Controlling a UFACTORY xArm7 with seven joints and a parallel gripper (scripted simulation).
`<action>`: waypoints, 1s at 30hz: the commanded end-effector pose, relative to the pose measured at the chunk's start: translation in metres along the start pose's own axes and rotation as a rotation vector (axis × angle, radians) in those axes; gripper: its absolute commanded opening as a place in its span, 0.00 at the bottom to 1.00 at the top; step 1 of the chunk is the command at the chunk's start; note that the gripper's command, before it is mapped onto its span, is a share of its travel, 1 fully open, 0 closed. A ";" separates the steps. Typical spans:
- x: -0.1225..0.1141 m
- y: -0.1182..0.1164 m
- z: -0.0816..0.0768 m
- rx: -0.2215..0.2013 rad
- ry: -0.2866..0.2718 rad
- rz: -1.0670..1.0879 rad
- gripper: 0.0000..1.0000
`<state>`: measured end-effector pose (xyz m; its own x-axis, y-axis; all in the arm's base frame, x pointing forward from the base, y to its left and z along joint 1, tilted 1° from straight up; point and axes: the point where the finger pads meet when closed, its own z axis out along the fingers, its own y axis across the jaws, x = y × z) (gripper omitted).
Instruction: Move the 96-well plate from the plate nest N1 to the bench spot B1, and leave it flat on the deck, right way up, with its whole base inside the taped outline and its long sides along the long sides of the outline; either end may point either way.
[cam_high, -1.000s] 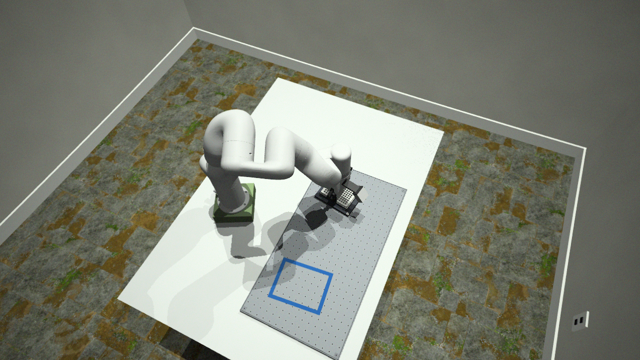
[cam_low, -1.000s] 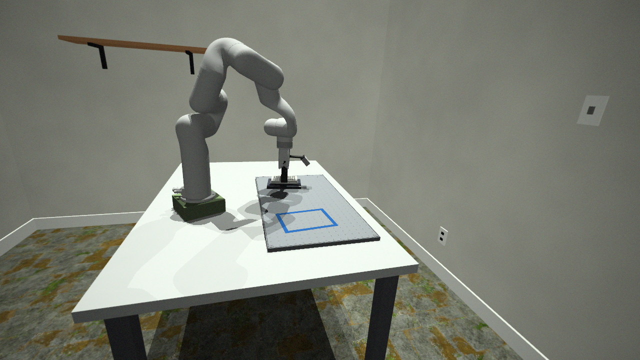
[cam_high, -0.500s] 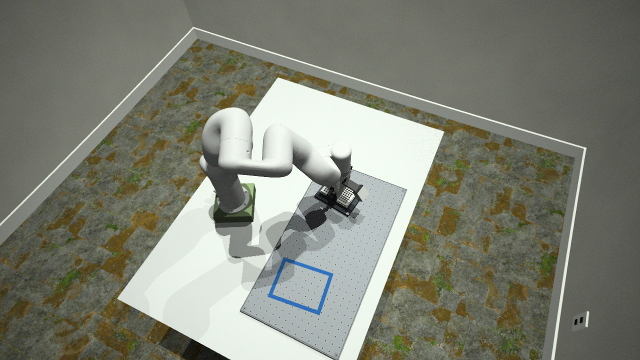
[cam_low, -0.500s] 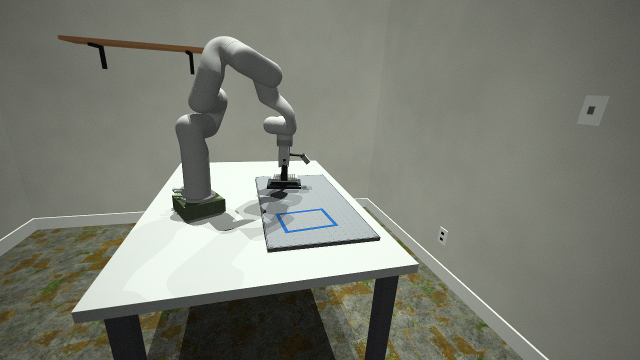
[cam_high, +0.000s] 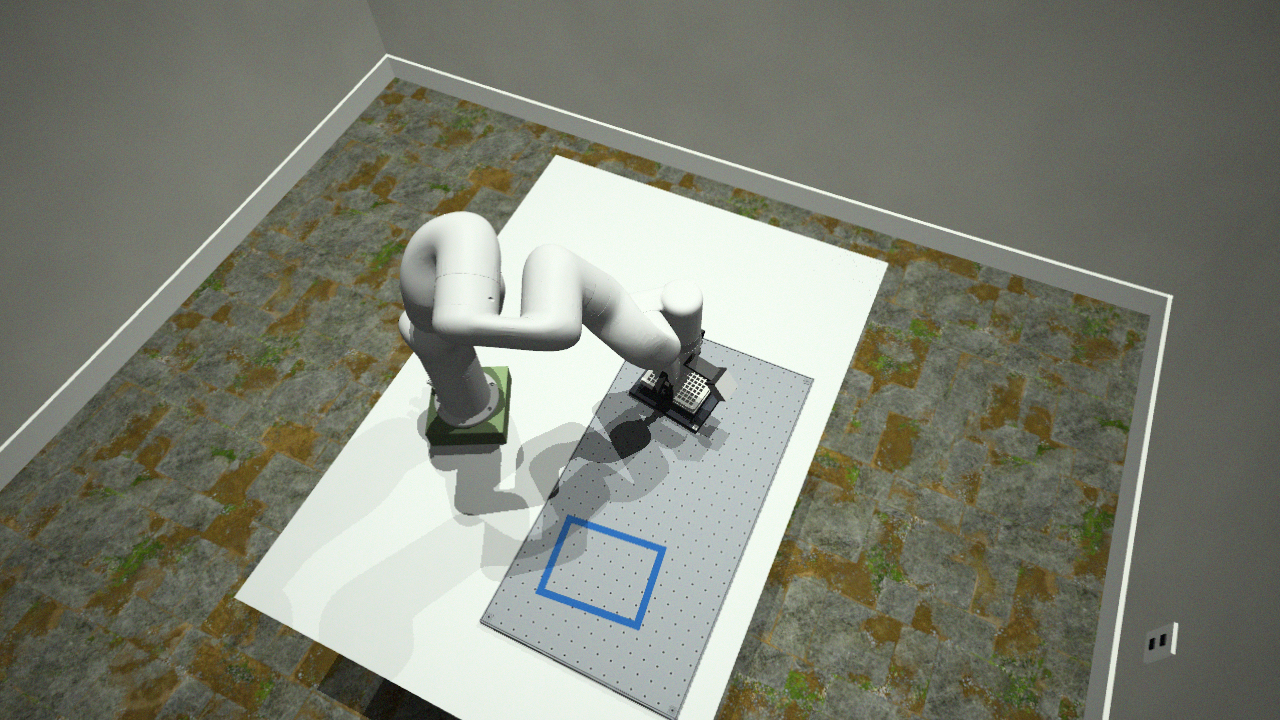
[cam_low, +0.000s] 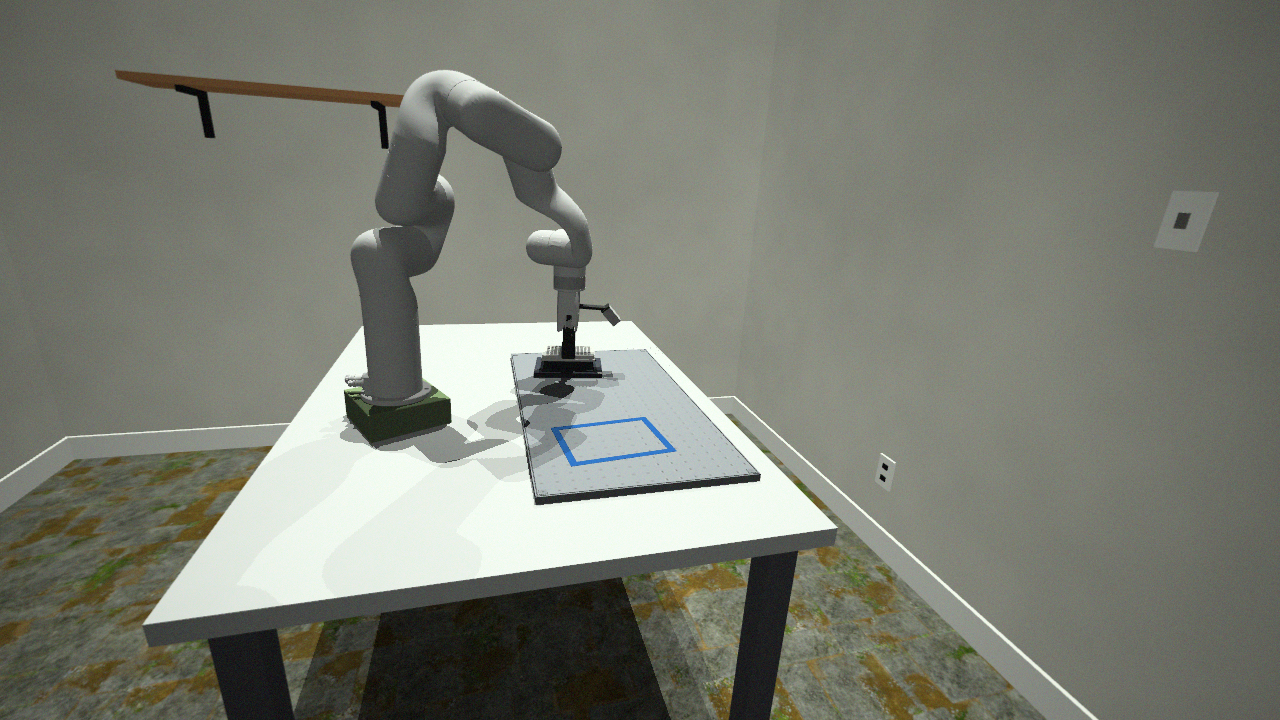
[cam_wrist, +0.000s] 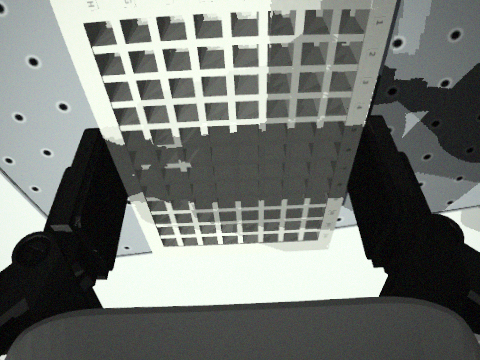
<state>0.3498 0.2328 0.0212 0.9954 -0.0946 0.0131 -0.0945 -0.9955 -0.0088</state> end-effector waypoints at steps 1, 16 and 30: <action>0.001 -0.001 -0.009 0.002 0.003 0.000 0.00; 0.001 -0.001 -0.031 0.002 0.003 0.000 0.00; 0.001 -0.001 -0.051 0.002 0.003 0.000 0.00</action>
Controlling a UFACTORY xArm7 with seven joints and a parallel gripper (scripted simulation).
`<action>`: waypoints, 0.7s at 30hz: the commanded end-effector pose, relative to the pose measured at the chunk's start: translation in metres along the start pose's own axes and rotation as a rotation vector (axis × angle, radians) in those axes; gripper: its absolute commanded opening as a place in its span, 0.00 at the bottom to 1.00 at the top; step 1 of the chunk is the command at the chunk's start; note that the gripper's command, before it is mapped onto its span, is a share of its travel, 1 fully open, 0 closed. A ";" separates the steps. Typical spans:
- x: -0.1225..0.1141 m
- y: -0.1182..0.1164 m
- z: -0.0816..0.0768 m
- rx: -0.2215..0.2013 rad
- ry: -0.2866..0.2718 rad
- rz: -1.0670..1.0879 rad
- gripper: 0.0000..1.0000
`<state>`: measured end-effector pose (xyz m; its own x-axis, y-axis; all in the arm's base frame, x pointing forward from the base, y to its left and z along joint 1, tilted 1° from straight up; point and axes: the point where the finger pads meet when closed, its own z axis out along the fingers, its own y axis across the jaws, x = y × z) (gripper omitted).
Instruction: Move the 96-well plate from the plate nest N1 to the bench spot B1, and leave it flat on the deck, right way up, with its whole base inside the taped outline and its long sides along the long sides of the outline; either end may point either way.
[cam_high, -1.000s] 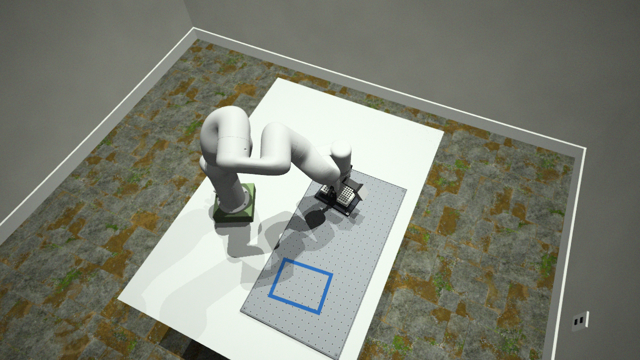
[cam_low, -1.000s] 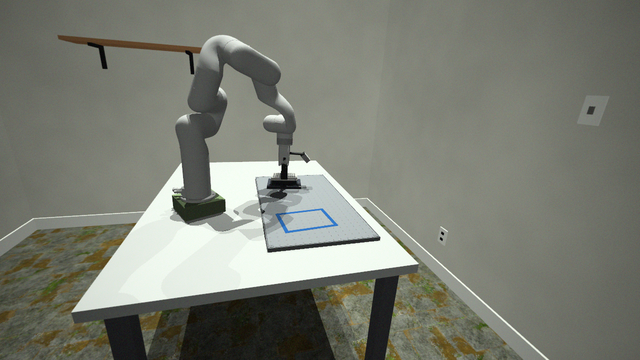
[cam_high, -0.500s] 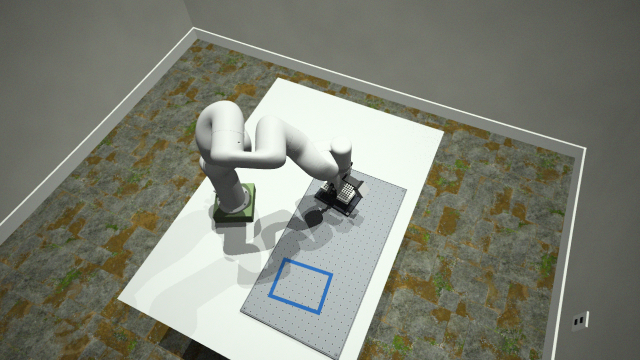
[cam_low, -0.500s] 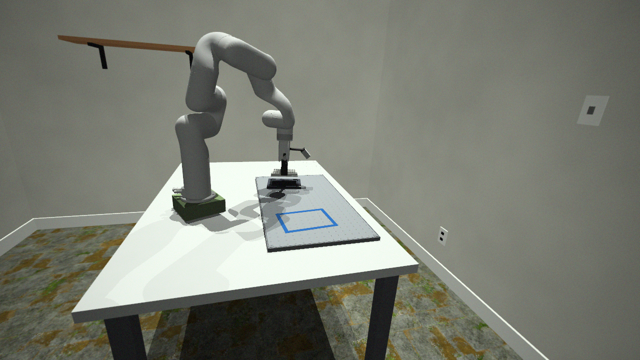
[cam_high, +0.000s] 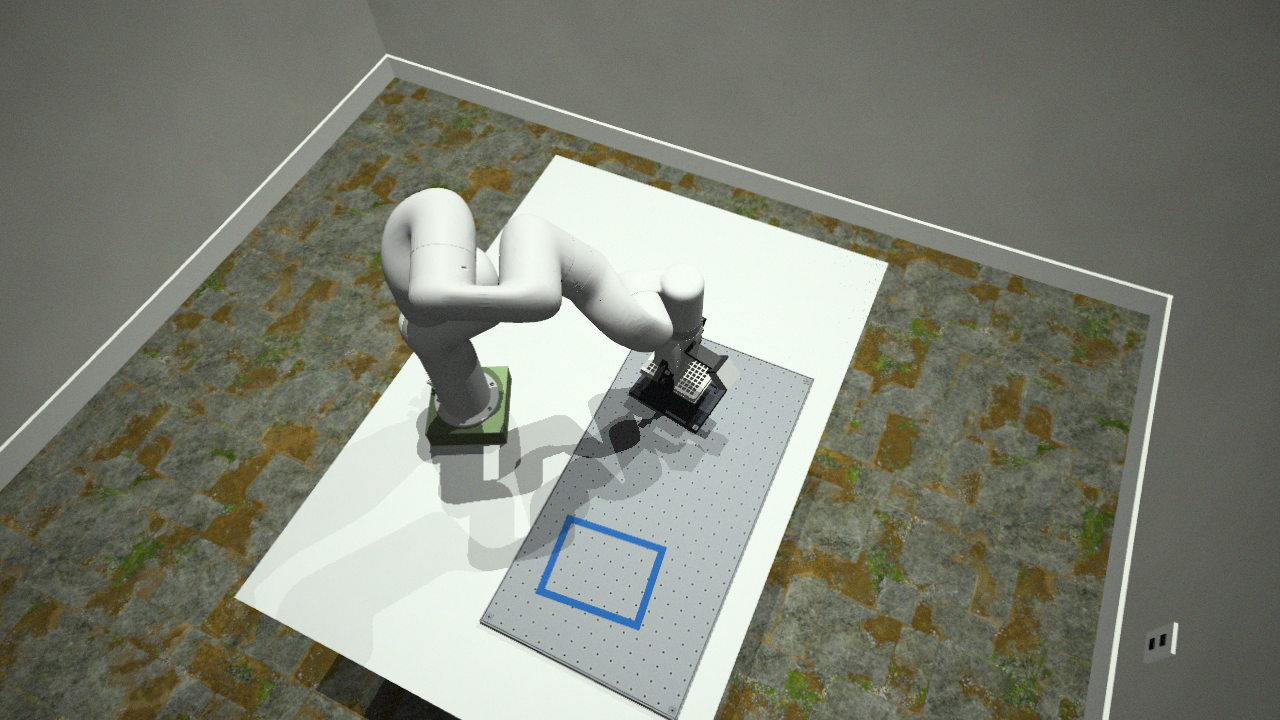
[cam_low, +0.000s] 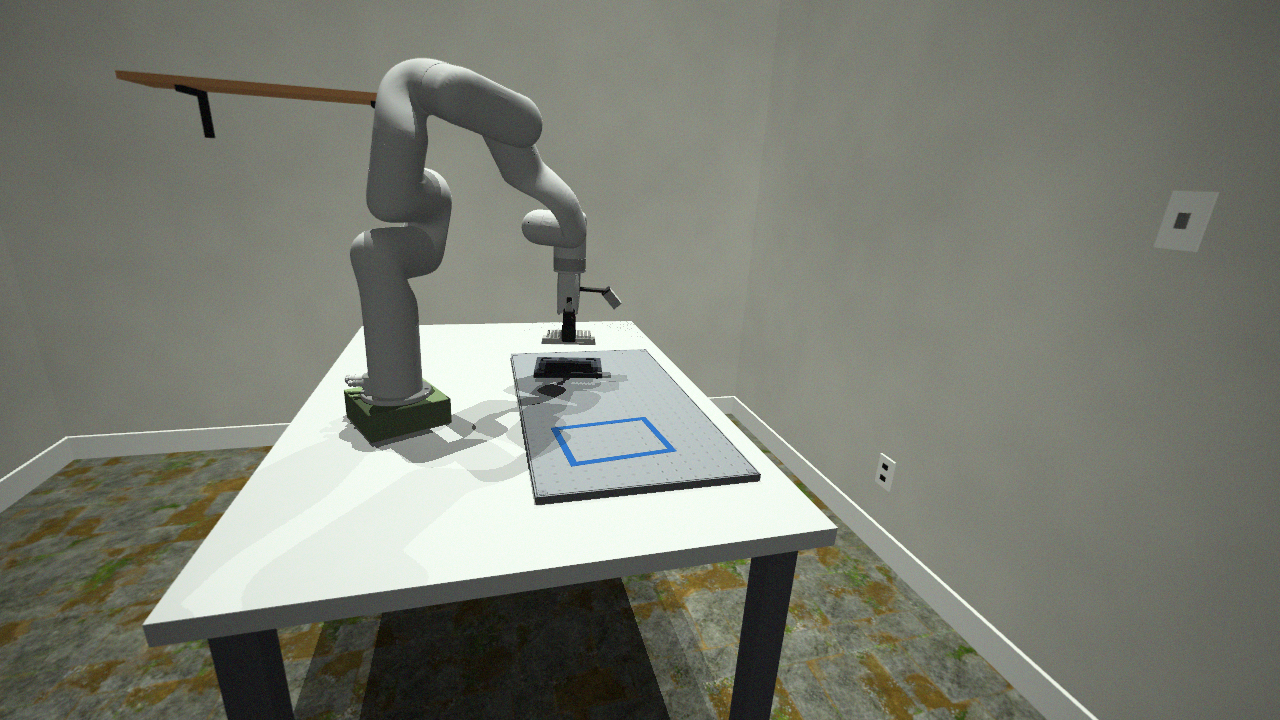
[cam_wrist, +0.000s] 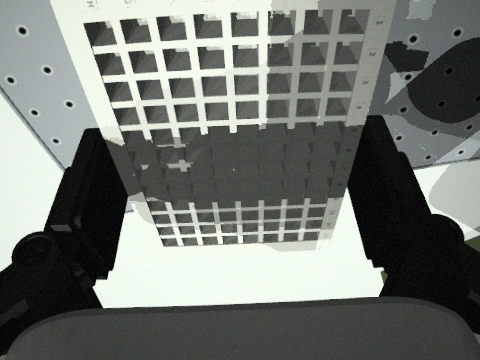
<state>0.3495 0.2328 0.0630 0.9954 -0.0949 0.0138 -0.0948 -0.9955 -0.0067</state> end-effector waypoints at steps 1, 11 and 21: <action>0.001 -0.001 -0.011 0.004 0.002 0.000 0.00; 0.001 -0.001 -0.016 0.004 0.002 0.000 0.00; 0.002 0.003 -0.016 0.004 0.002 -0.034 0.00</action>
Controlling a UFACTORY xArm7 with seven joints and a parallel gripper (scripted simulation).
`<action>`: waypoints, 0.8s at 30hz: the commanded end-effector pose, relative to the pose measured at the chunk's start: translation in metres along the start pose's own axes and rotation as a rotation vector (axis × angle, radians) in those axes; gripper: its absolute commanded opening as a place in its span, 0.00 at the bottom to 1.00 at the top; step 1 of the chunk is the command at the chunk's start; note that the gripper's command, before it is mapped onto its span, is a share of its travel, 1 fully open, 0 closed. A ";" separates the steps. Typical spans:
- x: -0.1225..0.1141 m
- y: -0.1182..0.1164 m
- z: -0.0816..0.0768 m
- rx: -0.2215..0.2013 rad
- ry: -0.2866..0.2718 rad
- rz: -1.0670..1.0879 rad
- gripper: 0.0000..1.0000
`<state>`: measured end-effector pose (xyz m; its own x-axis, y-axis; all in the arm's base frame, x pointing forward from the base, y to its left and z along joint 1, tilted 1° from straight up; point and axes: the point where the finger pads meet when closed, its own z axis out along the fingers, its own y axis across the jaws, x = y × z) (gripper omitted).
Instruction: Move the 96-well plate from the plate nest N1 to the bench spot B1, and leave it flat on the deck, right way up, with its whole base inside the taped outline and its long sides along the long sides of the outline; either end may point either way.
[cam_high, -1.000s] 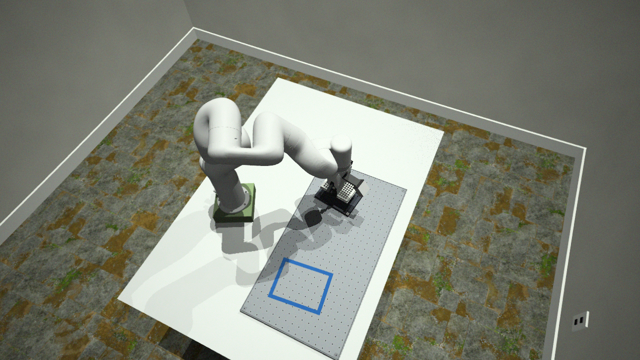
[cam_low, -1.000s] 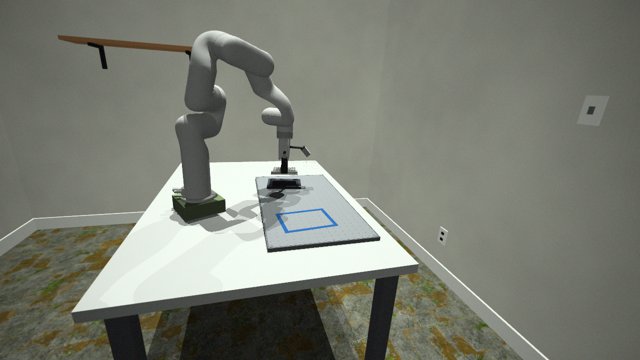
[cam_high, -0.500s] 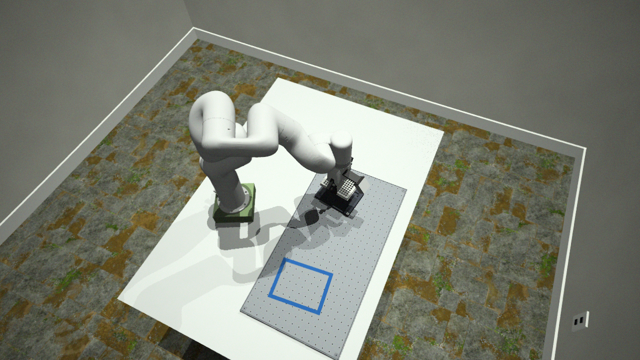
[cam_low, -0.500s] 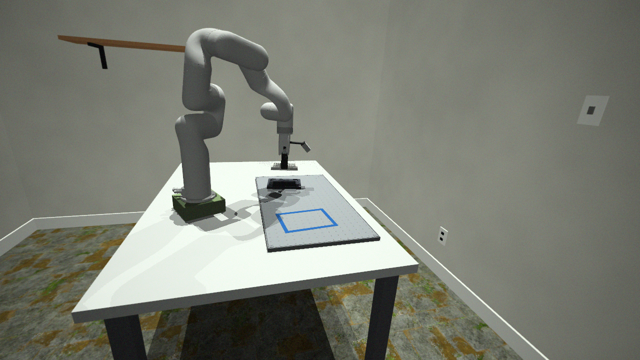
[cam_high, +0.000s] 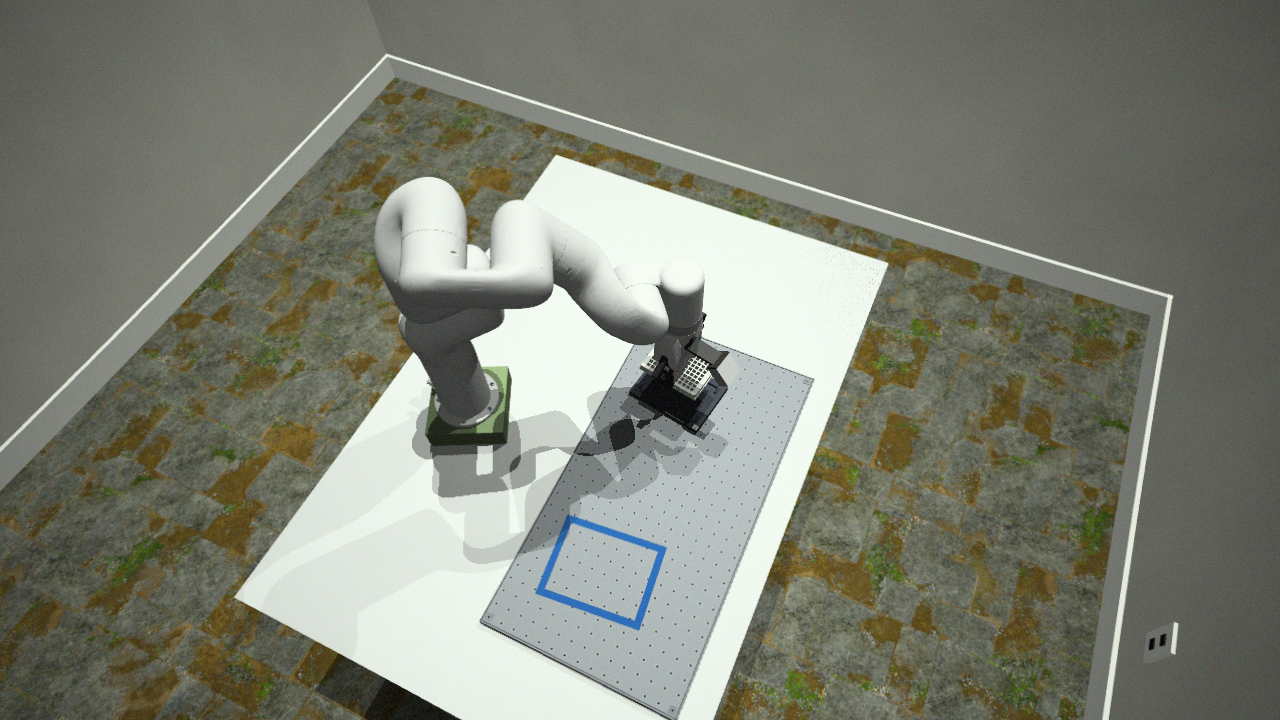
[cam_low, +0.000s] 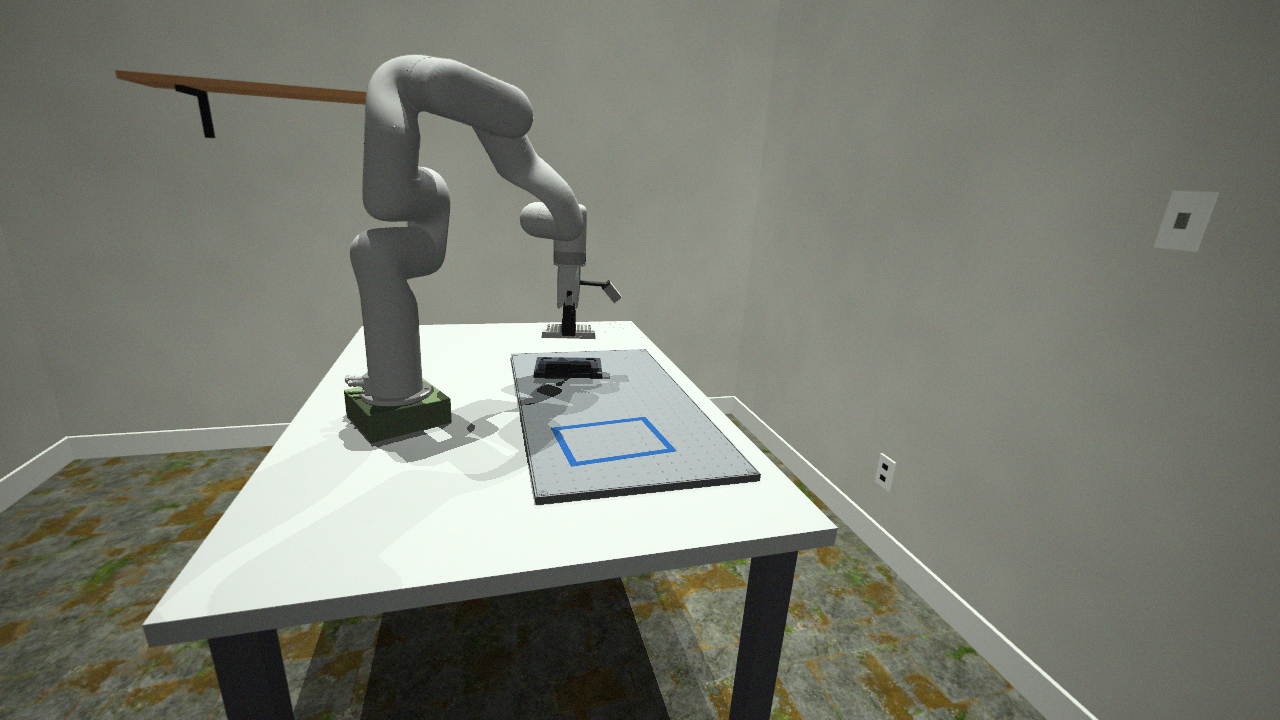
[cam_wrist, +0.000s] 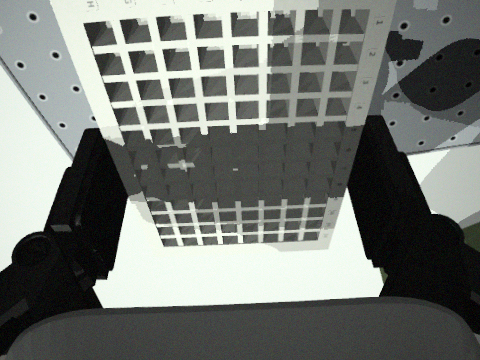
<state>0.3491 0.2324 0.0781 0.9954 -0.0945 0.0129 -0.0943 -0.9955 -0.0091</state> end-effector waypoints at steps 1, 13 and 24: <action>0.003 0.006 -0.001 0.002 0.003 -0.067 0.00; 0.010 0.038 0.000 0.001 0.003 -0.270 0.00; 0.017 0.068 0.001 0.001 0.003 -0.270 0.00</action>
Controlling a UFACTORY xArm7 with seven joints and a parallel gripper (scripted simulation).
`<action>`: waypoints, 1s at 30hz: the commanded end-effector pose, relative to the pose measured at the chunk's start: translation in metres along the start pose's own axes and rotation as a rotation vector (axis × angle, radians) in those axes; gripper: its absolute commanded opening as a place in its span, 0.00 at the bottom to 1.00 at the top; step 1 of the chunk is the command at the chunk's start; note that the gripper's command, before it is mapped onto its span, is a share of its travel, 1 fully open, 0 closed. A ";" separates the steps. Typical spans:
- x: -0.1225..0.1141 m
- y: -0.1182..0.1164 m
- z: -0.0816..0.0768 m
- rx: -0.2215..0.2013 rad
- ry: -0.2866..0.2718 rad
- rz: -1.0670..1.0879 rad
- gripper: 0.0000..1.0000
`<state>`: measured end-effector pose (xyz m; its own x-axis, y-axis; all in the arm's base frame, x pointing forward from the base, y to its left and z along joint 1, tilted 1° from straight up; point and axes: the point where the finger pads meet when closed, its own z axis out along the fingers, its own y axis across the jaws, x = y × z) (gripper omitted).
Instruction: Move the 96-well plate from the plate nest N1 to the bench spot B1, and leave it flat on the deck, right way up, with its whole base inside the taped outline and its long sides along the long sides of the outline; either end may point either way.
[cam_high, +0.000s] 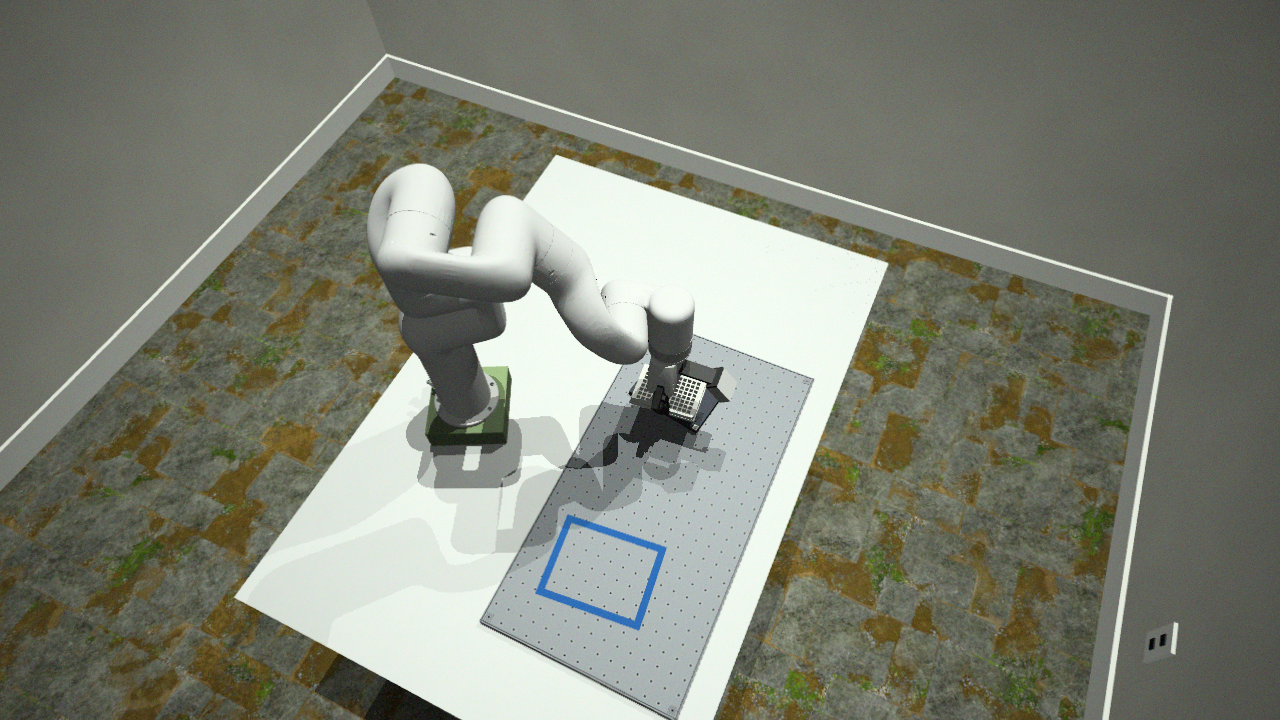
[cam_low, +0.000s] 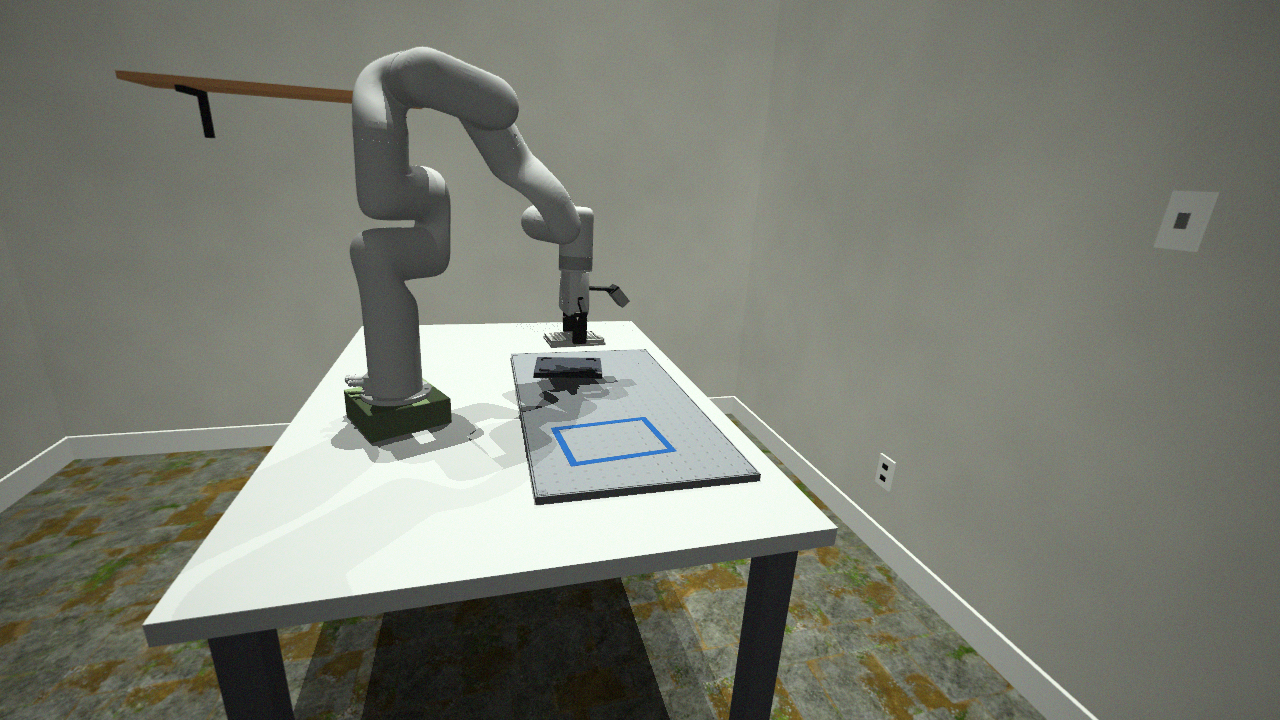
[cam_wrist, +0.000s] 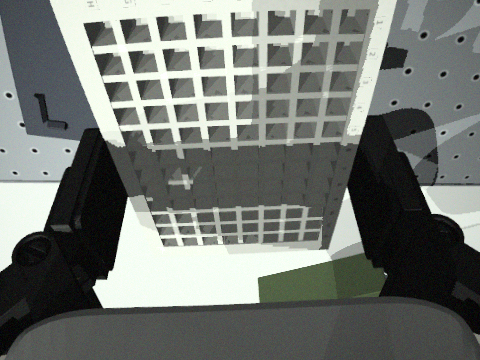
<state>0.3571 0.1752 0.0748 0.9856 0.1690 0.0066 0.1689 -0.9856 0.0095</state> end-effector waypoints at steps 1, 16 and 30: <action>0.000 0.015 -0.002 0.016 0.012 -0.005 0.00; -0.002 0.059 0.000 0.015 0.012 -0.005 0.00; -0.004 0.102 0.002 0.015 0.012 -0.005 0.00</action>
<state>0.3677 0.0854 0.0727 0.9848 0.1733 0.0130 0.1734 -0.9849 -0.0031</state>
